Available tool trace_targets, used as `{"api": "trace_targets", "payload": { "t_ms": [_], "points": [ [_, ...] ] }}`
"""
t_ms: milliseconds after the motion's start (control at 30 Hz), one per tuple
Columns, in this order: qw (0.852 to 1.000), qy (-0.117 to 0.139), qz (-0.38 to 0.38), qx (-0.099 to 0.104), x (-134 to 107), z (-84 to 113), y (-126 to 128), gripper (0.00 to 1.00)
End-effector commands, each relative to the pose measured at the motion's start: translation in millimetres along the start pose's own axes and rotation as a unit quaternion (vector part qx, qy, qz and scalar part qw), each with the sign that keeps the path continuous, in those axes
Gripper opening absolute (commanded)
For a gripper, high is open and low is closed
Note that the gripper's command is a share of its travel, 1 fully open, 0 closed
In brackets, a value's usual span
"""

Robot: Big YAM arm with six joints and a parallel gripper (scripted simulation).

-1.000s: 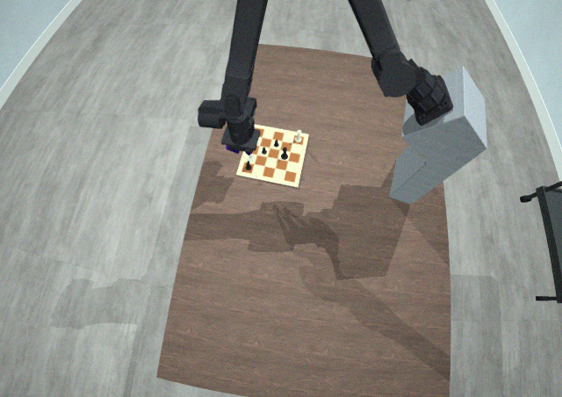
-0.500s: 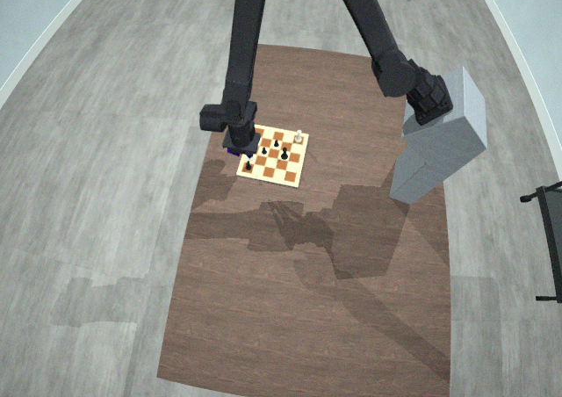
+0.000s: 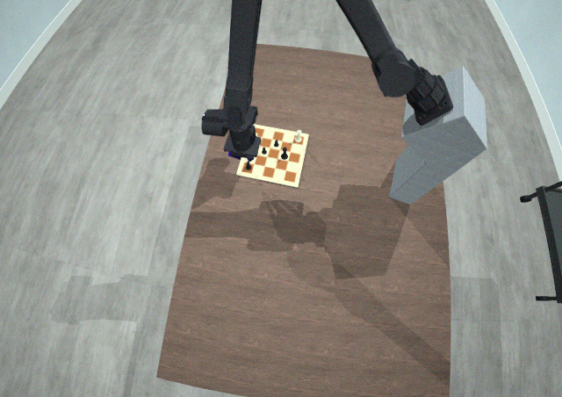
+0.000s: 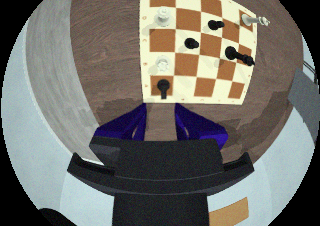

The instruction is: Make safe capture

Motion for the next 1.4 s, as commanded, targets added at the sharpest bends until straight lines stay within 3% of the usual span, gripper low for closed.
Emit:
{"api": "trace_targets", "payload": {
  "t_ms": [0,1367],
  "points": [
    [1.0,-0.005,0.001,0.001,4.1,-11.7,2.7,0.35],
    [1.0,-0.004,0.002,-0.003,2.1,-18.9,-1.1,0.35]
  ]
}}
Point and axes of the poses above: the point where the finger pads meet when closed, its own z axis back along the fingers, its own y axis across the jaws, x = y × z, the point moved 7 cm from there along z, back along the fingers, and after that the axes turned 8 degrees about z, right-handed, at the moved point
